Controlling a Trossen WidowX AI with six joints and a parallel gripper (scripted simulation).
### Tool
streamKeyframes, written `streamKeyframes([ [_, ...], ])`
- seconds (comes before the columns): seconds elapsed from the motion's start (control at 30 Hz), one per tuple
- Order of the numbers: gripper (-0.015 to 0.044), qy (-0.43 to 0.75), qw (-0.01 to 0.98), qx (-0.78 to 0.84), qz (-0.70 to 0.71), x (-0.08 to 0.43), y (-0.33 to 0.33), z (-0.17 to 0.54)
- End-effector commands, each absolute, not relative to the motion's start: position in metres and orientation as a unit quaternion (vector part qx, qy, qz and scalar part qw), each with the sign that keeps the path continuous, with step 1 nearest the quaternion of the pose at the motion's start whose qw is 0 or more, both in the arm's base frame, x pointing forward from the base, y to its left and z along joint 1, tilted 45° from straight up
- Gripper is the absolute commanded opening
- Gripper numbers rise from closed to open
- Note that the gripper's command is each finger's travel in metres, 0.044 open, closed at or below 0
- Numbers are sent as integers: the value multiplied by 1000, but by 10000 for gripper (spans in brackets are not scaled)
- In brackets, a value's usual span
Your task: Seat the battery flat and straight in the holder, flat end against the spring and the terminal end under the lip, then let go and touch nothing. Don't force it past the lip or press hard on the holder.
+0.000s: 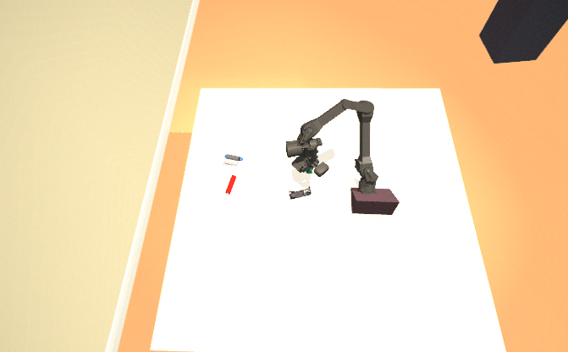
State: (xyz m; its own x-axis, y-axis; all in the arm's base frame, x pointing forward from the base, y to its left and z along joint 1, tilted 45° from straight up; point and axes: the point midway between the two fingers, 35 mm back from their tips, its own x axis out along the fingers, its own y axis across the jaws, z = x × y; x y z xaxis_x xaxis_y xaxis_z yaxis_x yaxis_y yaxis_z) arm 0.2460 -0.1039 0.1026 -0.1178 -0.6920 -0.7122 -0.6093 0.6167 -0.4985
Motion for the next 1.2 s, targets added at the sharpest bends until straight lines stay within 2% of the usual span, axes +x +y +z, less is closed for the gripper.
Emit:
streamKeyframes([
  [0.0,0,748,501,-434,-40,240,-101,98],
  [0.2,0,747,501,-436,-41,242,-96,102],
  [0.57,0,749,500,-433,-39,246,-43,151],
  [0.93,0,747,499,-437,-38,246,-43,151],
  [1.03,79,749,470,-467,10,245,-46,146],
  [1.17,184,735,381,-542,143,242,-54,133],
])
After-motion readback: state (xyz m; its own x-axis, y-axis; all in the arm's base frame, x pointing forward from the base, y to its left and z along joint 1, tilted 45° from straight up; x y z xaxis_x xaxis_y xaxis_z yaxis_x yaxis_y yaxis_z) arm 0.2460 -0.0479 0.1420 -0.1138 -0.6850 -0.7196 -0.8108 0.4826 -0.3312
